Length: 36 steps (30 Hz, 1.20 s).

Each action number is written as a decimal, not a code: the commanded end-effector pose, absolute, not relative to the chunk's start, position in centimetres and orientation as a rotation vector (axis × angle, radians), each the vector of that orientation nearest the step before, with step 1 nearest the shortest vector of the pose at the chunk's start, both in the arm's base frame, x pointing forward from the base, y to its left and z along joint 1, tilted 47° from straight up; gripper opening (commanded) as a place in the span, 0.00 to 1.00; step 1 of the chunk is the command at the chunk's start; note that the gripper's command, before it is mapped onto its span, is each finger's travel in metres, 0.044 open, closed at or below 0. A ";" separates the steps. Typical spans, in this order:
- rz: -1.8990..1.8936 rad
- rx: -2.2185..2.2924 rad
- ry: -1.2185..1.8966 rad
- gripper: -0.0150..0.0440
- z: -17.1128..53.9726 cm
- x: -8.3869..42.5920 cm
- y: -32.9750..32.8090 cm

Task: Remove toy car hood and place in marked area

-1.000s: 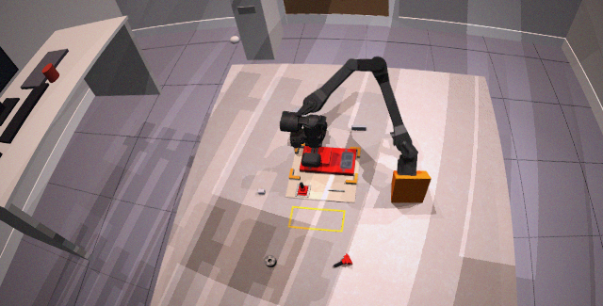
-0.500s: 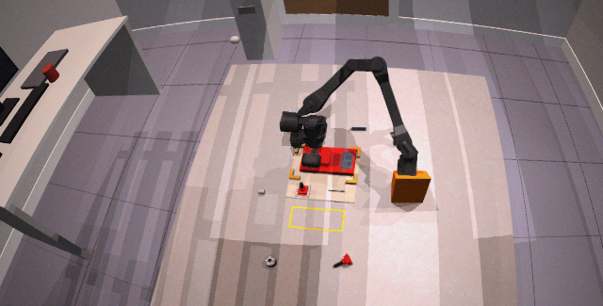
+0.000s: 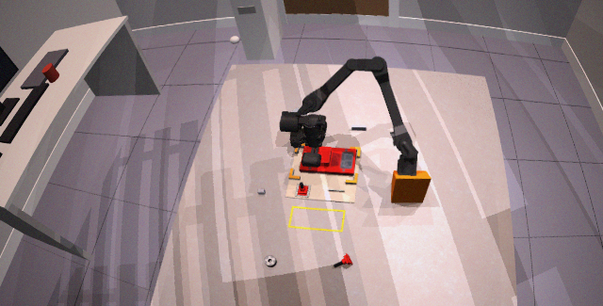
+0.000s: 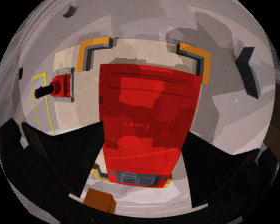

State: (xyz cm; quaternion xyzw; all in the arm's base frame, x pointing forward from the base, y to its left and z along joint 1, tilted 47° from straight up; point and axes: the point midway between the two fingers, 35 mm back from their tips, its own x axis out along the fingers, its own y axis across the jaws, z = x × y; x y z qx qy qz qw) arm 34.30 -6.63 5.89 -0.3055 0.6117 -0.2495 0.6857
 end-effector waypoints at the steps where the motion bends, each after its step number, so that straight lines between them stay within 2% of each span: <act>1: -0.563 -0.680 1.365 0.25 6.2 34.3 -6.4; 36: -0.559 -0.678 1.367 0.25 8.6 34.0 -3.8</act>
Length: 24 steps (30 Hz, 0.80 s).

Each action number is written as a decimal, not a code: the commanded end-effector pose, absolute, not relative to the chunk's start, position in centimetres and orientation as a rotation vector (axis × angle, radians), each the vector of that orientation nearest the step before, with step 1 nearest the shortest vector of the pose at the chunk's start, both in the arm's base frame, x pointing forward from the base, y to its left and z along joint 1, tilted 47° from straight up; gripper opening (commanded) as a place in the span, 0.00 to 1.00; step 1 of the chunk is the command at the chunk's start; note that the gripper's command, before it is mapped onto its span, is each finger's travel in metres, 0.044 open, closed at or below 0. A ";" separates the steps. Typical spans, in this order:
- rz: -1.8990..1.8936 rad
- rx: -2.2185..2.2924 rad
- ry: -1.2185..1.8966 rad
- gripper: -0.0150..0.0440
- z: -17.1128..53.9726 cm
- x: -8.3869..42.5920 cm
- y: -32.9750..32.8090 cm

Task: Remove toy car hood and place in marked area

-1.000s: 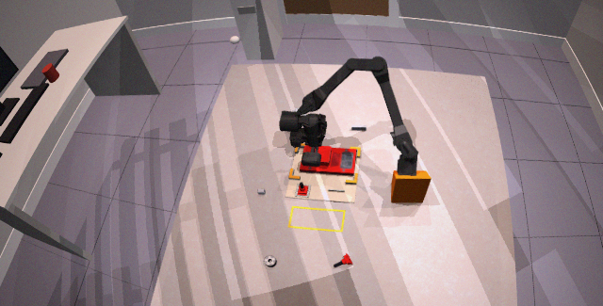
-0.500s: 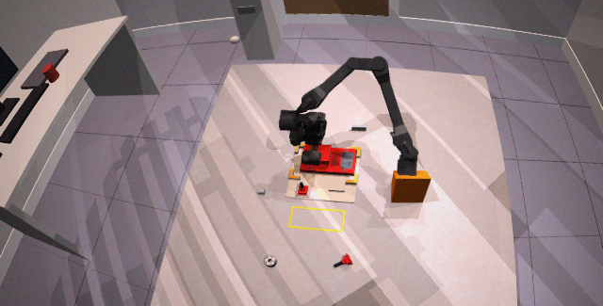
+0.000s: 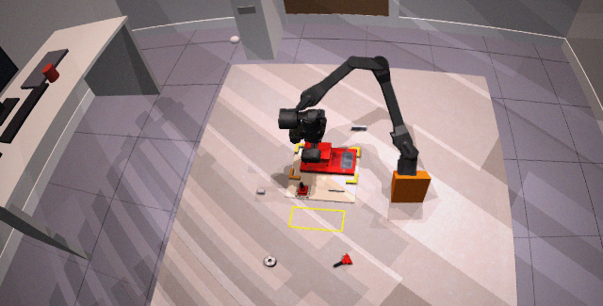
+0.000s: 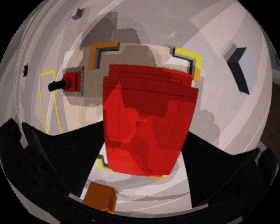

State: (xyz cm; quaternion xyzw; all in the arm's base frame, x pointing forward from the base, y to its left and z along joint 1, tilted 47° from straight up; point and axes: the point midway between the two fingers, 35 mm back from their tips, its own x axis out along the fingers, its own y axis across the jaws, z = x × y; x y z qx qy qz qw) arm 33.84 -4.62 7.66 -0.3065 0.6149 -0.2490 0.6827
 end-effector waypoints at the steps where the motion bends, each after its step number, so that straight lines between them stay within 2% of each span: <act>1: -0.559 -0.678 1.367 0.25 8.9 33.9 -3.4; 8: -0.559 -0.679 1.367 0.25 10.6 33.5 -1.7; 24: -0.510 -0.659 1.396 0.25 4.3 33.8 4.2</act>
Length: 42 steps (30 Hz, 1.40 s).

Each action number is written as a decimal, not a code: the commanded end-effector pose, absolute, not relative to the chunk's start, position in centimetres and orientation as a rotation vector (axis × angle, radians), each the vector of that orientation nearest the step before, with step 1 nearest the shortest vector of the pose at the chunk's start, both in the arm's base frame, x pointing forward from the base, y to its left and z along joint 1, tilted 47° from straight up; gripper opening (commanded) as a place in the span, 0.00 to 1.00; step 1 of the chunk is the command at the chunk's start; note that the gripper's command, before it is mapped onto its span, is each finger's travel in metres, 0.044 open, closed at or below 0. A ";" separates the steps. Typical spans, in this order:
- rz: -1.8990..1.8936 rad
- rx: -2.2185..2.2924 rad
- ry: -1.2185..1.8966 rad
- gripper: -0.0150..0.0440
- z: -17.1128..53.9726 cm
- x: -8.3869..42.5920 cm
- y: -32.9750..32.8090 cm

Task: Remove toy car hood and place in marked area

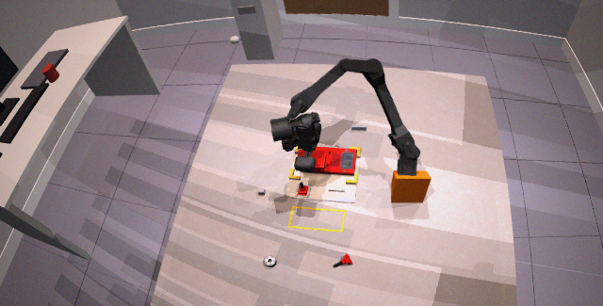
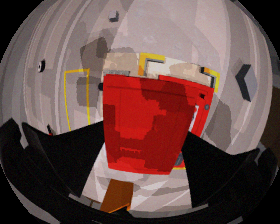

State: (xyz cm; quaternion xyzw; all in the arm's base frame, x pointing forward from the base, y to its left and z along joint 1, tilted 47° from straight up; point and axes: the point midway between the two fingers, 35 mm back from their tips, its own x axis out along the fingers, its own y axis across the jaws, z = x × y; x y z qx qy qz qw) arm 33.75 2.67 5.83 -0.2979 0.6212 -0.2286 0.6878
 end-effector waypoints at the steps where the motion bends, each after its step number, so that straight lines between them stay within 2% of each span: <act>1: -0.510 -0.659 1.395 0.25 3.9 33.7 4.6; 26: -0.546 -0.666 1.371 0.25 -6.4 29.5 14.3; 42: -0.548 -0.667 1.370 0.25 -7.3 29.5 14.0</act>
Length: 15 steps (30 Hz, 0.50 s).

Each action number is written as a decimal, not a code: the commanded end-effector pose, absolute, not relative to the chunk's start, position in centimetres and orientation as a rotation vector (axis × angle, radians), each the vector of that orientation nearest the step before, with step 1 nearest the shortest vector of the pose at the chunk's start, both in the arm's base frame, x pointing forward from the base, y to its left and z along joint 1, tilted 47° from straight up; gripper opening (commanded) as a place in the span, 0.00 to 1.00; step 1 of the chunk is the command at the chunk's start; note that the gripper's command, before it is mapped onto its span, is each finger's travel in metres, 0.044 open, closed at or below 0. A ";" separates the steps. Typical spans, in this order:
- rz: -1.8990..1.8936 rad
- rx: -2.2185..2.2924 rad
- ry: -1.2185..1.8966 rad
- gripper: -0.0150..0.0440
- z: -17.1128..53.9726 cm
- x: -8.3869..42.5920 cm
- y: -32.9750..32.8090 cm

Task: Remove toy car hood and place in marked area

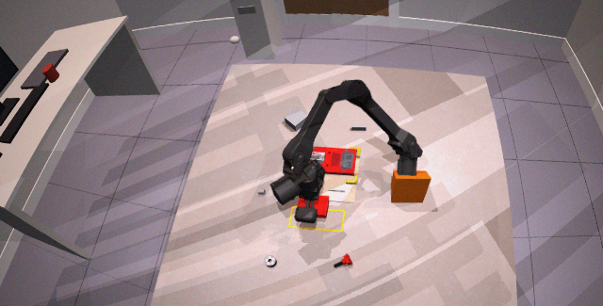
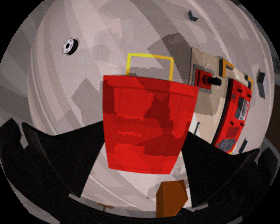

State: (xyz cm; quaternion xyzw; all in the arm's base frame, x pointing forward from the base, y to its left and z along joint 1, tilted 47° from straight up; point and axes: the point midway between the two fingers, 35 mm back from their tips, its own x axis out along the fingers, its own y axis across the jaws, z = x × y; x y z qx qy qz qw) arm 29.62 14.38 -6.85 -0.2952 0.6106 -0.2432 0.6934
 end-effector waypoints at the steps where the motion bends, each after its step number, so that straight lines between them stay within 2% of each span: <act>1: -0.548 -0.667 1.370 0.25 -7.4 29.6 13.9; 15: -0.547 -0.667 1.370 0.25 -8.3 29.8 13.1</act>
